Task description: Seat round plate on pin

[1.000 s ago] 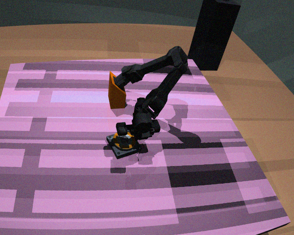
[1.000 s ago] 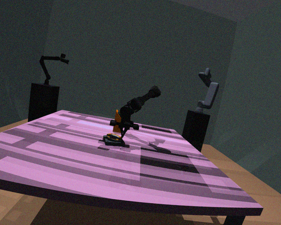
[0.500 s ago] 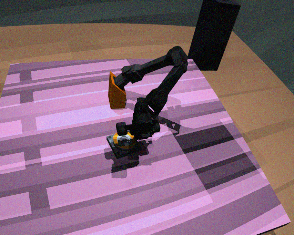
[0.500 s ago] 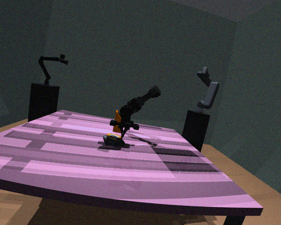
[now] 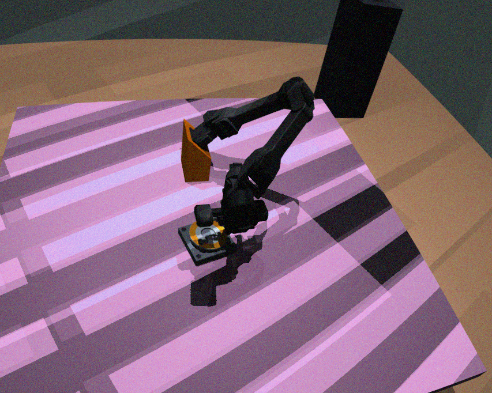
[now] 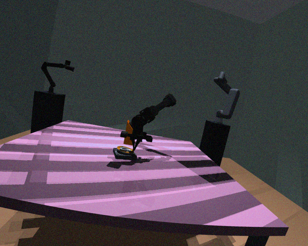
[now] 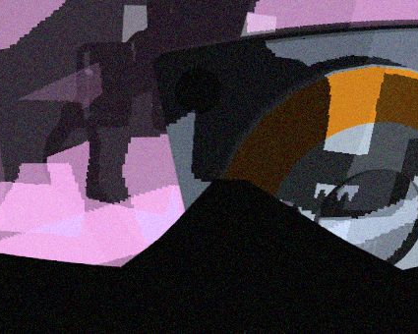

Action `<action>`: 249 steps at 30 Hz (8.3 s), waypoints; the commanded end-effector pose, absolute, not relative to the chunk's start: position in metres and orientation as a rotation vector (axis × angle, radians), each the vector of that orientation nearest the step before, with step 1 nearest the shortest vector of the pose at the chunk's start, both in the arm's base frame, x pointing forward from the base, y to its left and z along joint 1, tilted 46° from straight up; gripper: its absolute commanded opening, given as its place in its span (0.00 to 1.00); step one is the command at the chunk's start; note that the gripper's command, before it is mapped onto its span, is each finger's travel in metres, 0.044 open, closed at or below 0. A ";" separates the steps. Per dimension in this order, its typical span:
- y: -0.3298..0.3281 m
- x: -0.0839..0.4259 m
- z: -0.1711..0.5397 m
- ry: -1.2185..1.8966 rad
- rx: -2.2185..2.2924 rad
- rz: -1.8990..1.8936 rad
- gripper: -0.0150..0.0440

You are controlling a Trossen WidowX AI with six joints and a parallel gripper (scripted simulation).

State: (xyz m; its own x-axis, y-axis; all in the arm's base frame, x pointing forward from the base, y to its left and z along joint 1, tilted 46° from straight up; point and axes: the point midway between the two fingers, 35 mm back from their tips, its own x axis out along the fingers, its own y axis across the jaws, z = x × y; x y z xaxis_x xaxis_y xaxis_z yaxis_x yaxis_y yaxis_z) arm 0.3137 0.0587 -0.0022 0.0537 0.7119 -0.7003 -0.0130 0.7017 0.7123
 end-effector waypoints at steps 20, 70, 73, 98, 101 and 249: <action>0.062 0.307 -0.004 1.447 0.628 0.610 0.25; 0.062 0.306 -0.004 1.447 0.628 0.609 0.25; 0.061 0.306 -0.004 1.447 0.628 0.609 0.25; 0.061 0.305 -0.004 1.447 0.628 0.609 0.25; 0.061 0.305 -0.004 1.447 0.628 0.609 0.25; 0.033 0.293 0.022 1.454 0.638 0.606 0.25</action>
State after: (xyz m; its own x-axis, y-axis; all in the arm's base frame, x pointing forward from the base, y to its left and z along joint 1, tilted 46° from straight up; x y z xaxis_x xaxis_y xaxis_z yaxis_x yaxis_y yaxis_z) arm 0.2938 0.0320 0.0222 0.0328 0.7150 -0.6983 0.0033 0.6986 0.7155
